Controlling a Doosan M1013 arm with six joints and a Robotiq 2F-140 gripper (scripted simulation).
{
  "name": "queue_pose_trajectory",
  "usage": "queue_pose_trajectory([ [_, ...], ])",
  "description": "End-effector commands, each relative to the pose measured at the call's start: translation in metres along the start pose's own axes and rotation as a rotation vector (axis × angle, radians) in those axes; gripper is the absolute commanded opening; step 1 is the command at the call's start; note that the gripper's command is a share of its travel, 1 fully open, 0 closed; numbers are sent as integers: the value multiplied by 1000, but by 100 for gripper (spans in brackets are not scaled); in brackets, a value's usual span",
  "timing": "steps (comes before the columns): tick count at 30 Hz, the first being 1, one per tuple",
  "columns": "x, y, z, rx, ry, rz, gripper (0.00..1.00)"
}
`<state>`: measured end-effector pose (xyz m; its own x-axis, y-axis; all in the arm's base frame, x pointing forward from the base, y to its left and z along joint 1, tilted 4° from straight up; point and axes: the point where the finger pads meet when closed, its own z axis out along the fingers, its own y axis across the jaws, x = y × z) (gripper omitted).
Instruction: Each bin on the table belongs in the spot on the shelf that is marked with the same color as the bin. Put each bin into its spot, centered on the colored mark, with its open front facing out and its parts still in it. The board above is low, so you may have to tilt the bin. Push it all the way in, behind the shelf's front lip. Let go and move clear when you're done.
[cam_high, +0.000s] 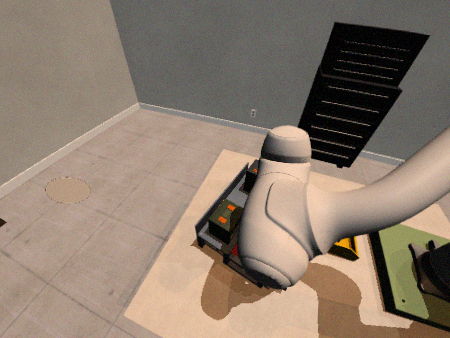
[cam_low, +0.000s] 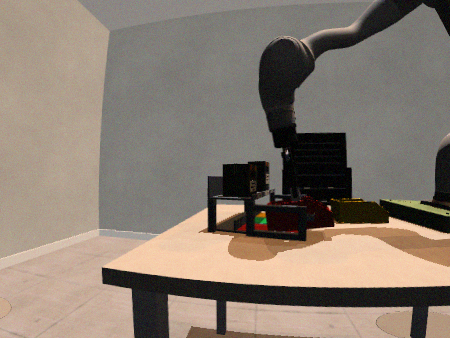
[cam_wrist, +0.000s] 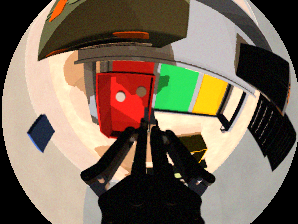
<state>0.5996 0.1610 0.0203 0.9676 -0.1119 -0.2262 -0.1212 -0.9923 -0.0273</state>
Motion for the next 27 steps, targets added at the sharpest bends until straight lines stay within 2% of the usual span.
queue_pose_trajectory([
  [1,0,0,0,0,0,0,10],
  [27,10,0,-1,0,16,0,10],
])
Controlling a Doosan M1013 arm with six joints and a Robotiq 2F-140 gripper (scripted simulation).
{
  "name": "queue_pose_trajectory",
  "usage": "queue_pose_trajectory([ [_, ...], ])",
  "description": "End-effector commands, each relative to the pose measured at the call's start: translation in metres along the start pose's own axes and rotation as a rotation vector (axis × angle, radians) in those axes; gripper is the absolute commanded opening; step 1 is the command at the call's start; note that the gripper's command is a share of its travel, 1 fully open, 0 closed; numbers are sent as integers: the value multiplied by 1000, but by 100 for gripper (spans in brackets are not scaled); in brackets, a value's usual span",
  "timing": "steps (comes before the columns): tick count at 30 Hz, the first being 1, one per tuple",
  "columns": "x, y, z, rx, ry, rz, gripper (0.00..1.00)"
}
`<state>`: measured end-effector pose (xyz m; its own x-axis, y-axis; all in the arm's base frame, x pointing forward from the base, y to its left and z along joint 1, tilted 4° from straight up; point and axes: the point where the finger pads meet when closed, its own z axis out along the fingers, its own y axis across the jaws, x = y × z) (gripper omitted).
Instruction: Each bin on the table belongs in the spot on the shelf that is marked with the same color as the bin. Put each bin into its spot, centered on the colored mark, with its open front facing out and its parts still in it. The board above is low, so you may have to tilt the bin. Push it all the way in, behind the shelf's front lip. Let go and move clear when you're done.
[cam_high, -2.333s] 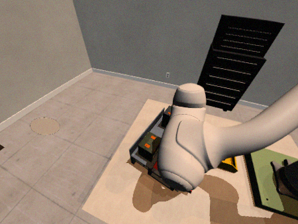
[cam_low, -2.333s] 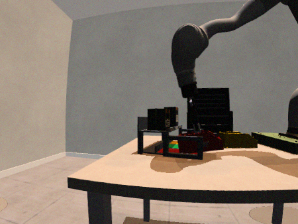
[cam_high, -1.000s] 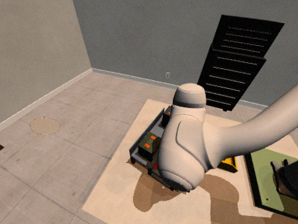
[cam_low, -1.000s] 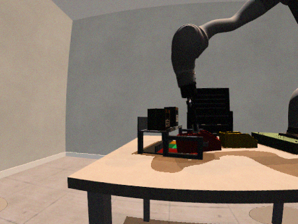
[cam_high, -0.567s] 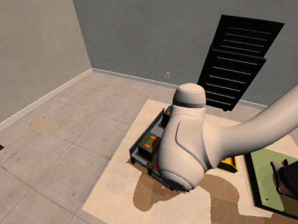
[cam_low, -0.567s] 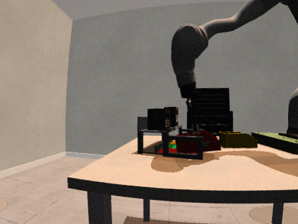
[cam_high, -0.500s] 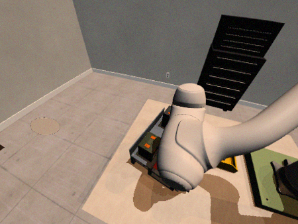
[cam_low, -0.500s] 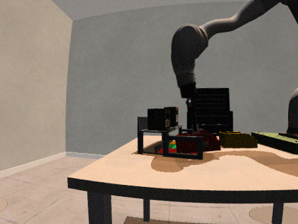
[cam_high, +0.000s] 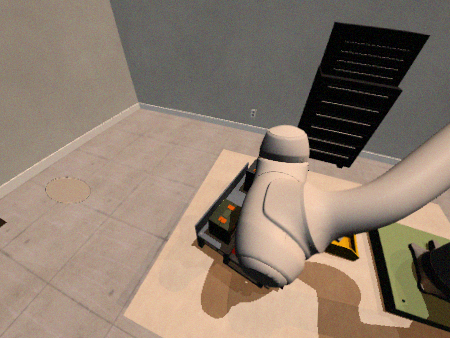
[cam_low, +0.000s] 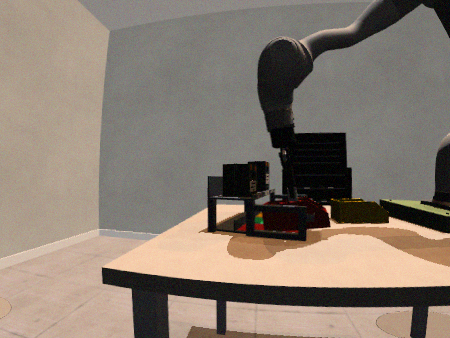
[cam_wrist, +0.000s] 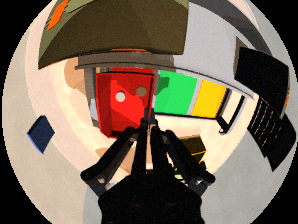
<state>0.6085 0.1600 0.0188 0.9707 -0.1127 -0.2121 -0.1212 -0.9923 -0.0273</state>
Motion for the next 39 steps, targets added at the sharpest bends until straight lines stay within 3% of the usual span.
queue_pose_trajectory([
  [1,1,0,0,0,2,0,10],
  [39,9,0,-1,0,15,0,10],
])
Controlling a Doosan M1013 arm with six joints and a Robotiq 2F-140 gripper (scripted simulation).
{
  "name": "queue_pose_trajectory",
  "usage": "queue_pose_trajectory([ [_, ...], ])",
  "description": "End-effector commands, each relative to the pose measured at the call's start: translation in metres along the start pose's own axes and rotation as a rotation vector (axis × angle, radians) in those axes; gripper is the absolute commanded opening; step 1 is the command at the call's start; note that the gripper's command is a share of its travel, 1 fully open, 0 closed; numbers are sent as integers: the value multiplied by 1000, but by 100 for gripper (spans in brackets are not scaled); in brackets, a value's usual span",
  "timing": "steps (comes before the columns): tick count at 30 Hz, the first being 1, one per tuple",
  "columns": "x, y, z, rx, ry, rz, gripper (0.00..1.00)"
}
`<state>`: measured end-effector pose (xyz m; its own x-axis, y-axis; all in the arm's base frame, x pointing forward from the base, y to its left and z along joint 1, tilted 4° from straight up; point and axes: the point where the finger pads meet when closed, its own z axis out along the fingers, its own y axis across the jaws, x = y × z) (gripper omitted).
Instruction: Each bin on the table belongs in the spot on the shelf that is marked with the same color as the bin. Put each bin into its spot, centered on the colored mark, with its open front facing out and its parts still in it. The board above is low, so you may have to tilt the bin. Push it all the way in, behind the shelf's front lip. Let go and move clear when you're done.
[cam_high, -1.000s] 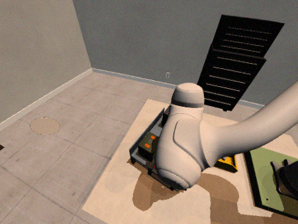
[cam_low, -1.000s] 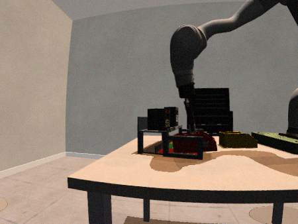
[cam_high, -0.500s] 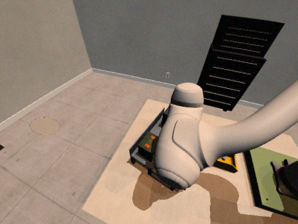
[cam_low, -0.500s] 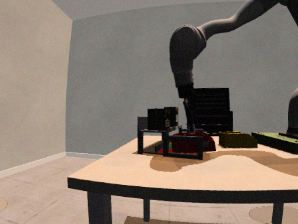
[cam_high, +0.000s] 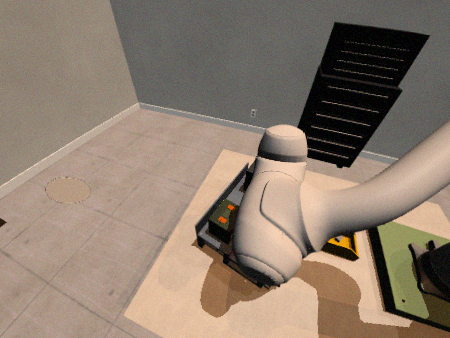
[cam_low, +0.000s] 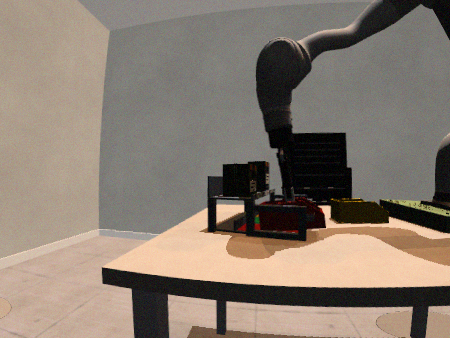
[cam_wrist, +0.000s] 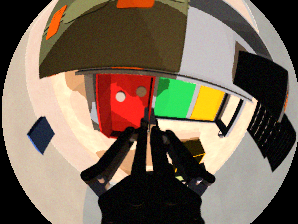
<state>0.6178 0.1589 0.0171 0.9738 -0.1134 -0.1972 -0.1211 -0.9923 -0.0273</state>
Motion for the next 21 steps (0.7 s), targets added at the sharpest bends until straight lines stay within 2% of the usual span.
queue_pose_trajectory([
  [1,0,0,0,0,0,0,10],
  [21,-1,0,1,0,19,0,10],
])
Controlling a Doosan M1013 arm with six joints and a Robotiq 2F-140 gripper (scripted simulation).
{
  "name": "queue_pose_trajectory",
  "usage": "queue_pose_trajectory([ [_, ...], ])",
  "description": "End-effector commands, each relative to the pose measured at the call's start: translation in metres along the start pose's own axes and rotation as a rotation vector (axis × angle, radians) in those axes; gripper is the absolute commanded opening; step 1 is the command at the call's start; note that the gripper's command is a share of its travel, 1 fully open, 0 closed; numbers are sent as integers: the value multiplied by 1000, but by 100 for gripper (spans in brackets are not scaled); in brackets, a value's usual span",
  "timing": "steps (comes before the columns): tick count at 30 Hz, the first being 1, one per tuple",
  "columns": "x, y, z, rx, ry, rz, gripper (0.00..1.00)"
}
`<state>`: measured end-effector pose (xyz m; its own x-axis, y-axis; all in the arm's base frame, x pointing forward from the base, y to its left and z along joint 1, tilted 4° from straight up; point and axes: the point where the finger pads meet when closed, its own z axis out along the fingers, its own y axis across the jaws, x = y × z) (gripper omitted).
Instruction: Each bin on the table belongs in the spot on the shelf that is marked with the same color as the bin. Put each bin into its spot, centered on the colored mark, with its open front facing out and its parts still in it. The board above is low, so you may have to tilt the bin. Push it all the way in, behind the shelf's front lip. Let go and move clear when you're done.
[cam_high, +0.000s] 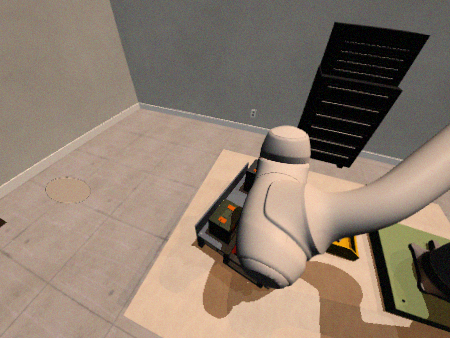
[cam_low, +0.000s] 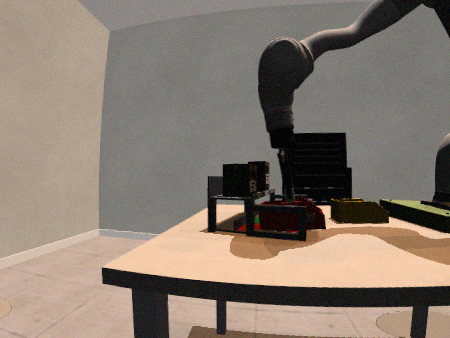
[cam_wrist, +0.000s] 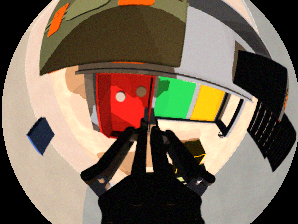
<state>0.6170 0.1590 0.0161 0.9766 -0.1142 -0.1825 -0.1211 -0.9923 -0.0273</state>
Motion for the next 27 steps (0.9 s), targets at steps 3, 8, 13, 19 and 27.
queue_pose_trajectory([
  [3,0,0,1,0,10,0,10],
  [8,-1,0,1,0,14,0,10],
  [13,-1,0,1,0,16,0,10],
  [19,-1,0,1,0,16,0,10],
  [27,-1,0,1,0,16,0,10],
])
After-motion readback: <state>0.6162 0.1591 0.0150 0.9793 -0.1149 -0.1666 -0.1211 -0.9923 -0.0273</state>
